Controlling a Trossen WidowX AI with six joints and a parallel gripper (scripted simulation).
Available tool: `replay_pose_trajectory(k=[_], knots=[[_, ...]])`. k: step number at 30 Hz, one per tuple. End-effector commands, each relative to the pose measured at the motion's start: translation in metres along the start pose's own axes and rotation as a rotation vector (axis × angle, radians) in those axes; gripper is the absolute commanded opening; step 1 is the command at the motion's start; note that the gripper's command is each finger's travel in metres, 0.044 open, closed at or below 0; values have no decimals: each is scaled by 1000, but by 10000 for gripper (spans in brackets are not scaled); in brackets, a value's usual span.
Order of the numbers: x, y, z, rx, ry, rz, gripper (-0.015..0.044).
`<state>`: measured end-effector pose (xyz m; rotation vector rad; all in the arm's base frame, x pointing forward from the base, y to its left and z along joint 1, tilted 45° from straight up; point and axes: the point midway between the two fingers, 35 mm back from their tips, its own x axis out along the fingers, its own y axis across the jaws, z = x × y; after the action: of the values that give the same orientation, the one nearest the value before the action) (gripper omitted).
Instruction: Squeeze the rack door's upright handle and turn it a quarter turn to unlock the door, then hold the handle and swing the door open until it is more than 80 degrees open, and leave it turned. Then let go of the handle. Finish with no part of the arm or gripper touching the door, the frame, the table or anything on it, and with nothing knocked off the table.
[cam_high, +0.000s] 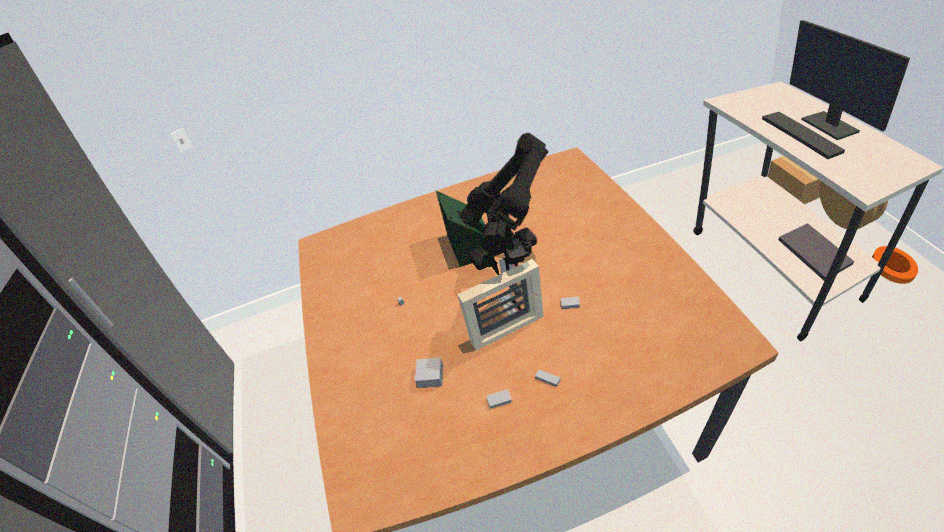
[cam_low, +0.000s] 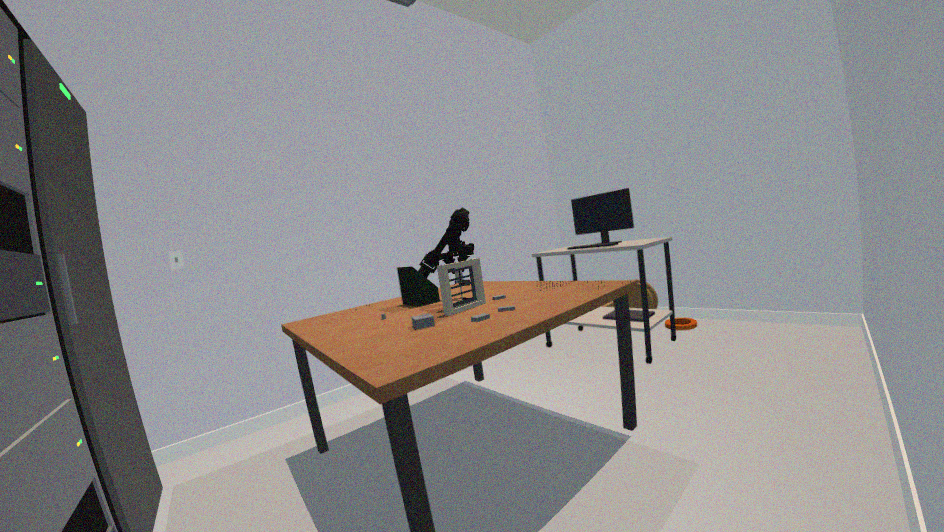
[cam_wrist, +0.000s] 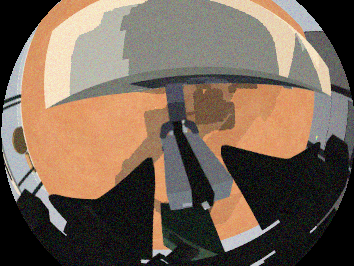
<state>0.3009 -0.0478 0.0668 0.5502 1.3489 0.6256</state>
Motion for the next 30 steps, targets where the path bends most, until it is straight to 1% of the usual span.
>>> replay_pose_trajectory(k=[1, 6, 19, 23, 30], knots=[[3, 1, 0, 3, 0, 5, 230], [3, 1, 0, 3, 0, 5, 99], [3, 1, 0, 3, 0, 5, 12], [3, 1, 0, -5, 0, 5, 11], [3, 1, 0, -316, -1, 5, 11]])
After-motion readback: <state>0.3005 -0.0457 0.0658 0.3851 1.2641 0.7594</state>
